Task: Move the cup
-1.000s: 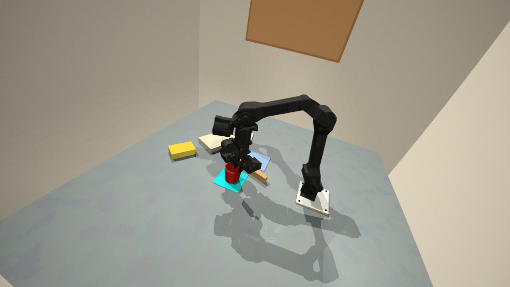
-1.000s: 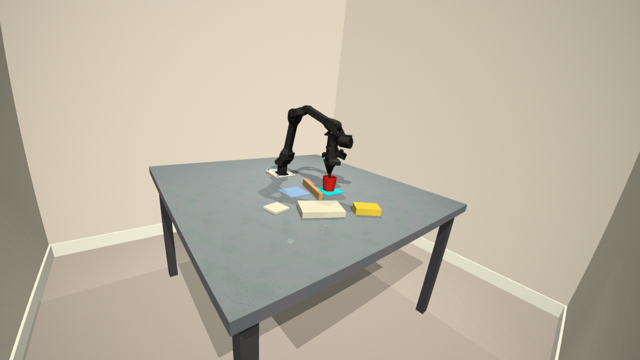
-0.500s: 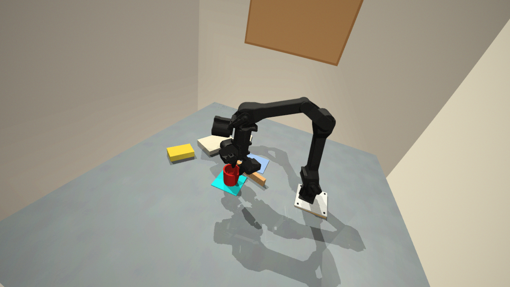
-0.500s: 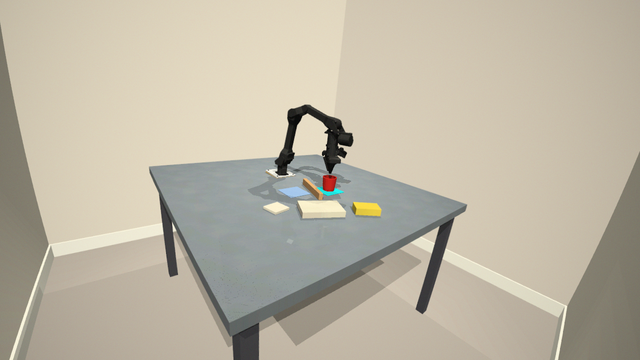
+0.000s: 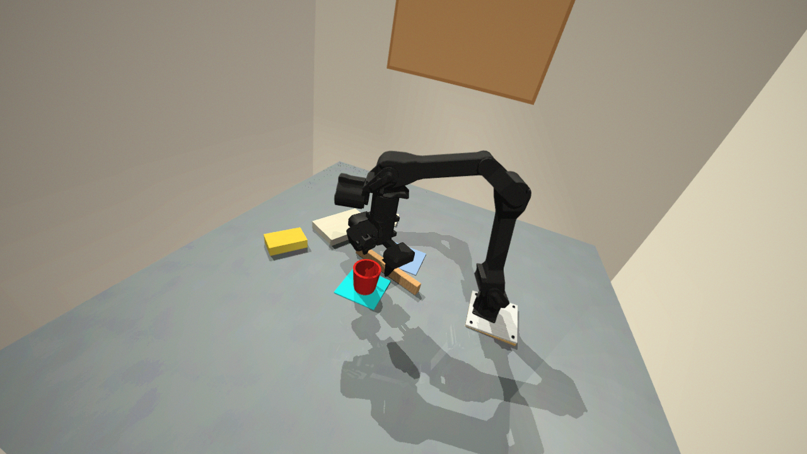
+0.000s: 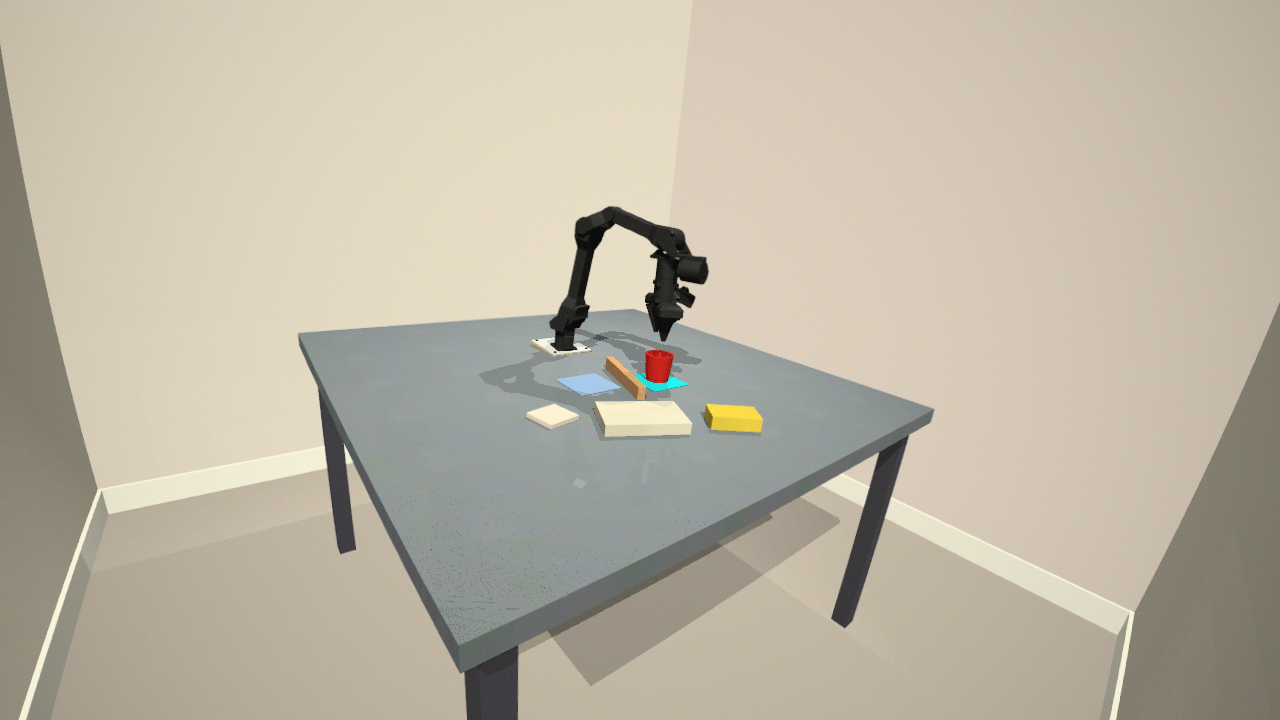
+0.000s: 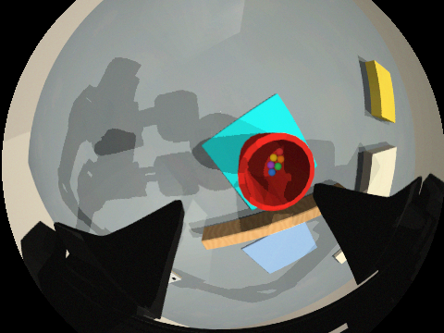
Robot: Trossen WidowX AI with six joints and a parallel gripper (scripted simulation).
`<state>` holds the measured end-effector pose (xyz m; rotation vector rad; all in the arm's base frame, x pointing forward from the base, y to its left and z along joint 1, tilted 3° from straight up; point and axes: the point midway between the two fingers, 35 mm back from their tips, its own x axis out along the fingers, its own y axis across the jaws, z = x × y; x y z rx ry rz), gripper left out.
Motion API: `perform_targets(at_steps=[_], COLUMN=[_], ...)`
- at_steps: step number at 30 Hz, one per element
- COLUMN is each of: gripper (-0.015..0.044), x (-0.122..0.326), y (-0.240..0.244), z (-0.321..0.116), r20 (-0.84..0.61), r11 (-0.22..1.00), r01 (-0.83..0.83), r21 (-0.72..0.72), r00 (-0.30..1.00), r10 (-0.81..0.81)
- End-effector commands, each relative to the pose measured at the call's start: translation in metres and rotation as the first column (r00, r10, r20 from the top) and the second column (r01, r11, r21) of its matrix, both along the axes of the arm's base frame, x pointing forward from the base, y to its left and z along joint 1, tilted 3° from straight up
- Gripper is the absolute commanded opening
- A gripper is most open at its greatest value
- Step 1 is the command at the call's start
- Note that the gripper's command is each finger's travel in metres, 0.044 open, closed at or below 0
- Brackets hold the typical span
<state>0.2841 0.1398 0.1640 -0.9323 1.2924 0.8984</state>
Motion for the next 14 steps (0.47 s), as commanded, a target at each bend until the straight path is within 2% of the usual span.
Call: perform_targets(at_steps=[1, 10, 14], gripper=[0.044, 0.044, 0.044], x=[0.0, -0.003, -0.003], y=[0.0, 0.0, 0.001], z=[0.013, 0.039, 0.037], r20=[0.008, 0.012, 0.009], r11=[1.0, 1.0, 1.0], r01=[0.004, 0.006, 0.002], r21=[0.001, 0.002, 0.005], r00=[1.0, 1.0, 1.0], r10=[-0.004, -0.006, -0.002])
